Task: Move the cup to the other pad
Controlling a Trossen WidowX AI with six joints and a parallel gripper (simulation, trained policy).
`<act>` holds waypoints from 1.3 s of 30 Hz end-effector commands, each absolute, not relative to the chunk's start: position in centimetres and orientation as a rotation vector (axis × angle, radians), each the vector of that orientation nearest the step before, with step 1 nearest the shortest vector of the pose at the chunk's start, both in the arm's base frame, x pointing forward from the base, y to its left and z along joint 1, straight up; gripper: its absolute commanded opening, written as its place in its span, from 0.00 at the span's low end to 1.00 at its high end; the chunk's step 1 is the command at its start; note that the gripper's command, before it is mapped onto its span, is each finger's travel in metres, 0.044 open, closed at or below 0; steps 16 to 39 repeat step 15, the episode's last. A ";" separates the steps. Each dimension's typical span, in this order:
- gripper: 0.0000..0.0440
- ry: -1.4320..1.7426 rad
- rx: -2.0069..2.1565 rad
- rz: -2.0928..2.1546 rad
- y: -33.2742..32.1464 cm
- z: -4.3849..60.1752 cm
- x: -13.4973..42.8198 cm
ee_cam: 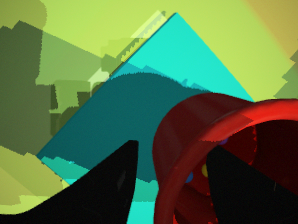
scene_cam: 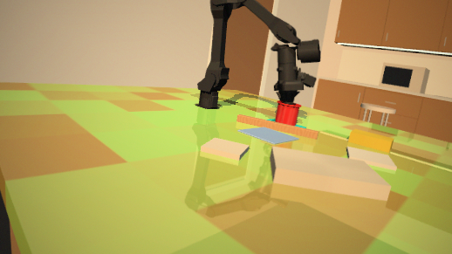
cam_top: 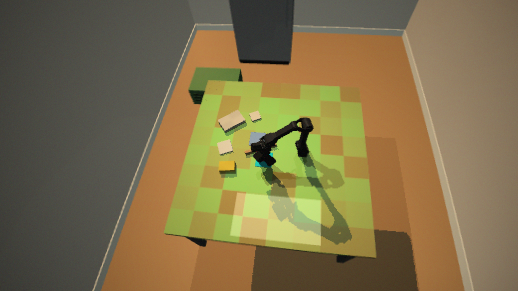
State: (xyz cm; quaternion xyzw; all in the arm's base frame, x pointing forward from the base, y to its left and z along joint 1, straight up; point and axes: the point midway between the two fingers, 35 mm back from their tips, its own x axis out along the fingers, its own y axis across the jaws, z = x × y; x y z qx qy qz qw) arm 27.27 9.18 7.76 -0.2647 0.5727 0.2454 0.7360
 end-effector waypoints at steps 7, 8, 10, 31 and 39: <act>0.45 1.196 -0.562 0.557 9.1 9.2 26.7; 0.47 1.189 -0.559 0.558 9.1 9.4 26.6; 0.50 1.176 -0.555 0.559 9.1 9.8 26.6; 0.57 1.141 -0.546 0.558 9.0 11.0 26.4; 0.57 1.141 -0.546 0.558 9.0 11.0 26.4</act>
